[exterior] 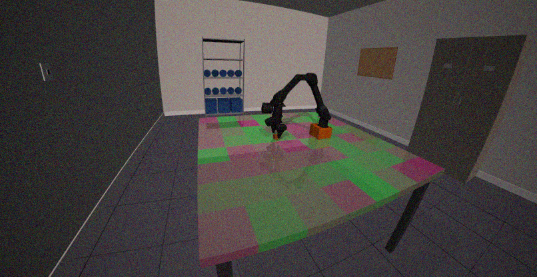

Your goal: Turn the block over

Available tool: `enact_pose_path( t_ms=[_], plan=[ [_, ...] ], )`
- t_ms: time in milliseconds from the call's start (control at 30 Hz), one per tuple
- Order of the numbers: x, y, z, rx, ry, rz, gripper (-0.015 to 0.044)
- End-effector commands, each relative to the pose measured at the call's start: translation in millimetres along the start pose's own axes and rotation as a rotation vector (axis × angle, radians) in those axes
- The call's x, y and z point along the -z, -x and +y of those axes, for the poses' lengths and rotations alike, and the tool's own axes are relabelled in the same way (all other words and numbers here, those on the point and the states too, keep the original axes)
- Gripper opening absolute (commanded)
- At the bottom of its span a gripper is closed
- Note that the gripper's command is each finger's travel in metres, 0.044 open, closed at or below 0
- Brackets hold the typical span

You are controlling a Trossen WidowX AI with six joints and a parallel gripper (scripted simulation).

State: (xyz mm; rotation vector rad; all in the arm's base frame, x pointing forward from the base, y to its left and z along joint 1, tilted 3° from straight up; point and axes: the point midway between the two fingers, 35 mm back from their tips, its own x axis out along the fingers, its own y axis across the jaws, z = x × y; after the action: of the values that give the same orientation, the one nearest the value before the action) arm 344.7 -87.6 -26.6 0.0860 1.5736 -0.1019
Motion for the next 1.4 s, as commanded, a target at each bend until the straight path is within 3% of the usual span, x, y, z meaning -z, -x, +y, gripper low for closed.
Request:
enact_pose_path(
  t_ms=[0, 67, 500, 1000, 1167, 1367],
  plan=[
    [3, -9, 0, 0.004, -0.003, 0.009, 0.044],
    [3, -10, 0, 0.004, -0.003, 0.009, 0.044],
    [3, -10, 0, 0.004, -0.003, 0.009, 0.0099],
    [3, -9, 0, 0.004, -0.003, 0.009, 0.0],
    [2, 18, 0, 0.004, -0.003, 0.008, 0.0],
    [2, 18, 0, 0.003, -0.004, -0.015, 0.0]
  ],
)
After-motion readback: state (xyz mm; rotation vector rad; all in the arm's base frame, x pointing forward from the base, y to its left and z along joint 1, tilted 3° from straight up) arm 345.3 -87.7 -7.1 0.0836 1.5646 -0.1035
